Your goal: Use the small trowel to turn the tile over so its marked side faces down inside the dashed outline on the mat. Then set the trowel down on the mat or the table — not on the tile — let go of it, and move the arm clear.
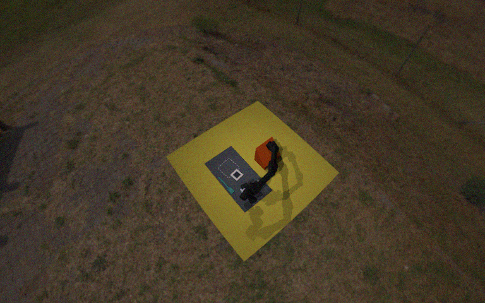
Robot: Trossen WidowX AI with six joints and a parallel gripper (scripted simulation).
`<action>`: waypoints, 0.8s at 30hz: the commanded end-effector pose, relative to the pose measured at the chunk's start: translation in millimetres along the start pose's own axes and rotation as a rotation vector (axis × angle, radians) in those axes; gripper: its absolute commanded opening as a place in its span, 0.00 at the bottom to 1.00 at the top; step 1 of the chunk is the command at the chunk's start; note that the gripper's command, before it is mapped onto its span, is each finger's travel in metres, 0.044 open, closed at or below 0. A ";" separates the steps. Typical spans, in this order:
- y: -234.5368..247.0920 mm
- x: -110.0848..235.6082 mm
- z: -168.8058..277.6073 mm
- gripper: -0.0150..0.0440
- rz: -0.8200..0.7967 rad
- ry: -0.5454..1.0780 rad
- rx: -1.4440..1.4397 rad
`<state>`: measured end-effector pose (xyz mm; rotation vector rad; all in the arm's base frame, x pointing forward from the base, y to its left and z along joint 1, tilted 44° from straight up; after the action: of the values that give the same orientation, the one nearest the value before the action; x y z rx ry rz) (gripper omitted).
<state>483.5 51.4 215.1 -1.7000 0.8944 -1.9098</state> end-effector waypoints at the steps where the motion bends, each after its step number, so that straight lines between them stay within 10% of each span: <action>1: -0.1 -0.1 0.0 0.42 0.000 0.000 0.000; 24: 0.4 0.4 0.1 0.25 0.000 0.001 -0.001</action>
<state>483.5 50.8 215.1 -1.6999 0.8956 -1.9107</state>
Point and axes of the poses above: the point midway between the two fingers, 35 mm back from their tips, its own x axis back along the fingers, its own y axis across the jaws, z = x × y, the point moved 10 cm from there along x, back along the fingers, and after that the axes turned 11 degrees about x, right-handed, at the moved point
